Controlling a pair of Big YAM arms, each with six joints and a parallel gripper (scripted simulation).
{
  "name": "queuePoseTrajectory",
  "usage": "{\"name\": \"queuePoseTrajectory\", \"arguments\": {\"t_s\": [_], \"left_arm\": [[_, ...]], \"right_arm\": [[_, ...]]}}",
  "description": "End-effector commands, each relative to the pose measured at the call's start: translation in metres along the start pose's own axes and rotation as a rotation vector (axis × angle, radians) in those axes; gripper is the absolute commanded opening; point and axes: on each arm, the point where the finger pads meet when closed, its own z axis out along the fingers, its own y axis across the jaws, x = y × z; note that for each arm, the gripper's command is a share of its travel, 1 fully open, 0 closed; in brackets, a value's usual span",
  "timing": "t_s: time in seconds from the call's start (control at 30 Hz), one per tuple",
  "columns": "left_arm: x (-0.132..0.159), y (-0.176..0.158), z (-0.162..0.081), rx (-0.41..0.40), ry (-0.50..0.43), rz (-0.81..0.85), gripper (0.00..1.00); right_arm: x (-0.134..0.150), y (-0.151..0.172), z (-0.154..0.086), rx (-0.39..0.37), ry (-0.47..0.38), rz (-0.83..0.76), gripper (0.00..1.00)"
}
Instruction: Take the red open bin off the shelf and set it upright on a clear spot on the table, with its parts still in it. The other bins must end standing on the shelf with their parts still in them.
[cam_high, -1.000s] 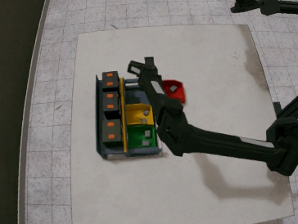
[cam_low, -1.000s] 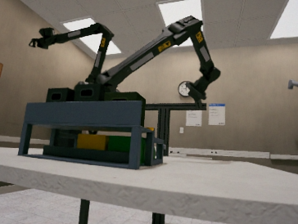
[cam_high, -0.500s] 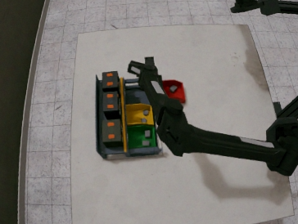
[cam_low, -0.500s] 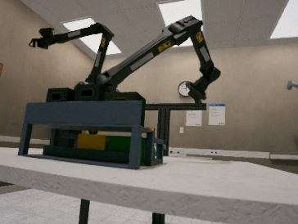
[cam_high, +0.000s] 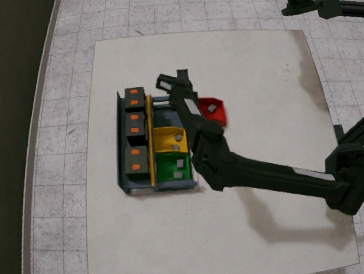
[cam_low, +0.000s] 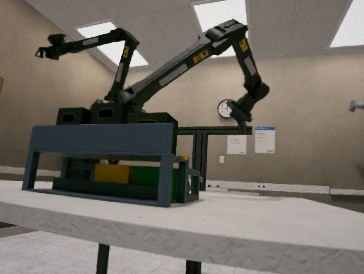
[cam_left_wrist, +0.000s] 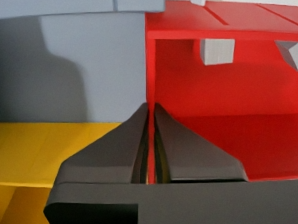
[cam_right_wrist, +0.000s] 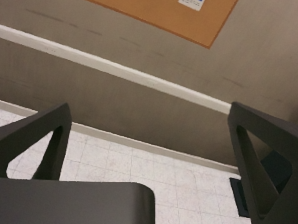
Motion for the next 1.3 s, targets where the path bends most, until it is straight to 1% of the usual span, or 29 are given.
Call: {"name": "queuePoseTrajectory", "arguments": {"t_s": [0.0, 0.63, 1.27], "left_arm": [[-0.012, 0.017, -0.037, -0.043, -0.031, -0.001, 0.00], [-0.012, 0.018, -0.039, -0.043, -0.032, 0.000, 0.00], [-0.015, 0.028, -0.041, -0.058, -0.040, -0.016, 0.00]], "right_arm": [[-0.039, -0.002, -0.006, 0.005, -0.056, -0.019, 1.00], [-0.039, -0.002, -0.006, 0.005, -0.056, -0.019, 1.00], [-0.039, -0.002, -0.006, 0.005, -0.056, -0.019, 1.00]]}}
